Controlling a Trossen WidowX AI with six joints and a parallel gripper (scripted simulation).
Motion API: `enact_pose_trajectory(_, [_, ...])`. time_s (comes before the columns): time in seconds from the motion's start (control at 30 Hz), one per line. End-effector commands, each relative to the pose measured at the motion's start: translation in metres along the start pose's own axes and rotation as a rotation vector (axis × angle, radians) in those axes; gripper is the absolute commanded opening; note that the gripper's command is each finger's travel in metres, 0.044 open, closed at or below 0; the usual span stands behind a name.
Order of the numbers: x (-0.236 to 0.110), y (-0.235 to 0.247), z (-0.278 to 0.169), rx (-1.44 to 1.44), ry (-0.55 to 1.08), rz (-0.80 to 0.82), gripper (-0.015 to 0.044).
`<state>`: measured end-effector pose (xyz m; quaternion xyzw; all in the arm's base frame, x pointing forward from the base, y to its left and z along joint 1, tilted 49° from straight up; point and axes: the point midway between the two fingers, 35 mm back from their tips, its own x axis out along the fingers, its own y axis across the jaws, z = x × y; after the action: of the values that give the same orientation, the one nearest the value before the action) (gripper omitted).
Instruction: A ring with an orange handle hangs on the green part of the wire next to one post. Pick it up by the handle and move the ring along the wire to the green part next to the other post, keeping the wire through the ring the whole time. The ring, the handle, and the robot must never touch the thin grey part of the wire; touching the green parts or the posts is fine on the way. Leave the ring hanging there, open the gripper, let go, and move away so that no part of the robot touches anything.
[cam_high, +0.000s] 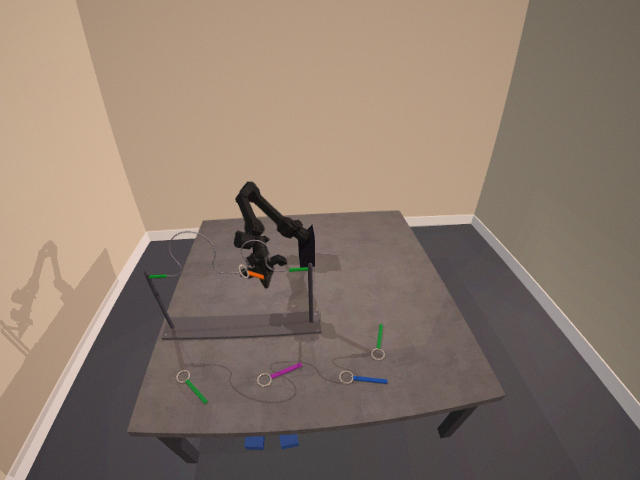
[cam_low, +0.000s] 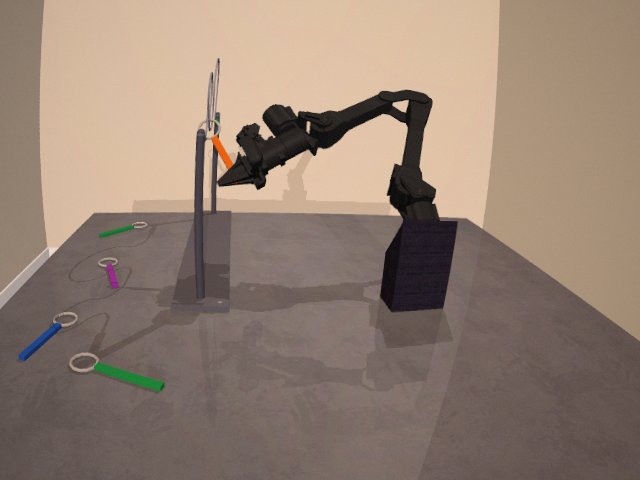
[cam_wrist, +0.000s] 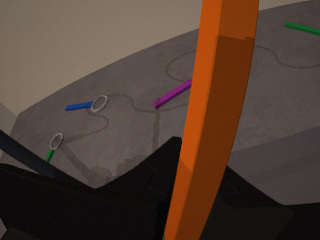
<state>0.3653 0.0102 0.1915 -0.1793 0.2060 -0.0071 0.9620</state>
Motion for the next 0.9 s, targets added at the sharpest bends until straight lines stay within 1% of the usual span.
enact_pose_trajectory(0.0, [-0.003, 0.017, 0.001, 0.088, 0.010, 0.059, -0.0150])
enact_pose_trajectory(0.4, [-0.014, 0.060, 0.011, 0.348, 0.044, 0.206, -0.0150])
enact_pose_trajectory(0.87, [-0.033, 0.102, 0.035, 0.641, 0.083, 0.371, -0.0150])
